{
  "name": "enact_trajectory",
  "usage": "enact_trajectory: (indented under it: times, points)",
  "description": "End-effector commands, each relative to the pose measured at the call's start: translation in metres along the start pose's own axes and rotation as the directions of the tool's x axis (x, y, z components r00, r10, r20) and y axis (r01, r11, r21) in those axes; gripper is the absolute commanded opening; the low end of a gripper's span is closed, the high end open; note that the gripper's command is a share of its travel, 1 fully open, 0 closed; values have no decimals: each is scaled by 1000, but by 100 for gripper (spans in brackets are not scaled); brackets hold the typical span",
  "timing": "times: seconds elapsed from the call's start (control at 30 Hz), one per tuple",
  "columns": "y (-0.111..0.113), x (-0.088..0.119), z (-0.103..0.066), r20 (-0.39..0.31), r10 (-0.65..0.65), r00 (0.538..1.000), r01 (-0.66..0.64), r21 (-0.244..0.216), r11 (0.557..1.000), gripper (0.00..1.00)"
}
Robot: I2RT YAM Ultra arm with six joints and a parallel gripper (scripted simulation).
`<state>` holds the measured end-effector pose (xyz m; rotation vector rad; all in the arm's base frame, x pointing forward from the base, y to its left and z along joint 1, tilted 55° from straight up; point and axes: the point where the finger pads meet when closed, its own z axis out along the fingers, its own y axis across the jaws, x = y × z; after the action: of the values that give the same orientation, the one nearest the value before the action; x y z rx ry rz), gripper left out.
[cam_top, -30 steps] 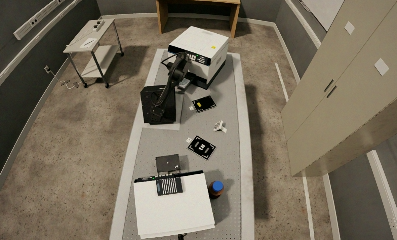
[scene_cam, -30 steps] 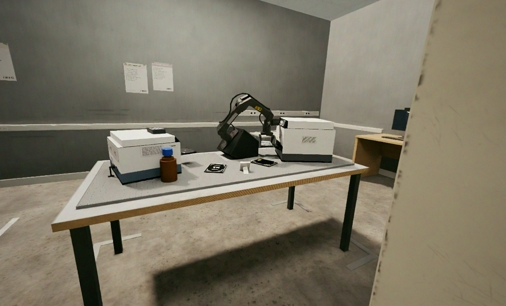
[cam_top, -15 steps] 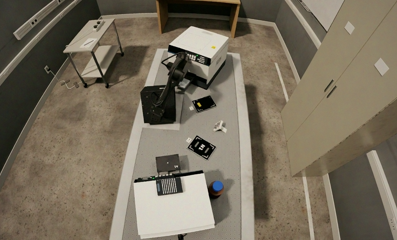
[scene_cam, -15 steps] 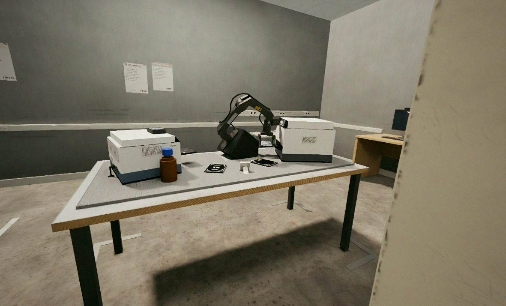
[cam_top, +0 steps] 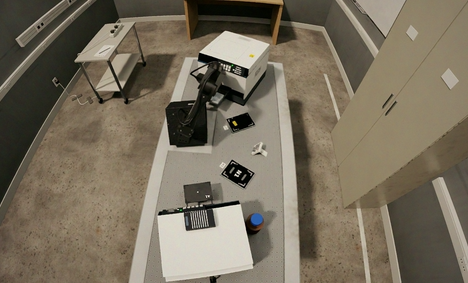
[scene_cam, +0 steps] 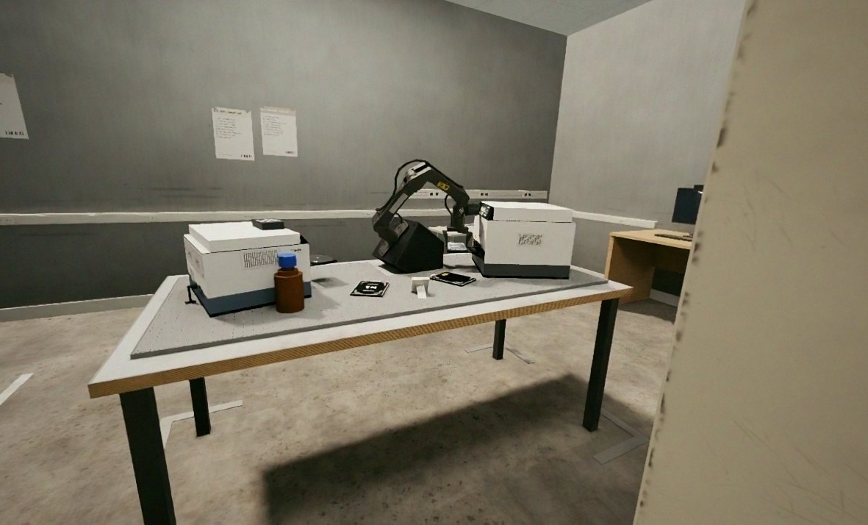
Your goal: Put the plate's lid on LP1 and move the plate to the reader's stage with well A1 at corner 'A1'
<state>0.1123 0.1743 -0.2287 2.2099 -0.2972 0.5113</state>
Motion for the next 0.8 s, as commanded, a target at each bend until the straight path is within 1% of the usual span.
enact_trajectory:
  times: [0.0,0.1,0.6,0.67,0.7,0.77]
  points:
    - [-8,2,-19,7,12,1000,-13,38,999,100]
    - [-8,1,-21,9,14,1000,-15,38,999,100]
    - [-7,1,-41,10,14,1000,-14,38,999,100]
    - [-7,1,-41,10,14,1000,-14,38,999,100]
    - [-6,0,-39,7,10,1000,-11,29,1000,100]
    - [-7,1,-45,10,14,1000,-14,38,999,100]
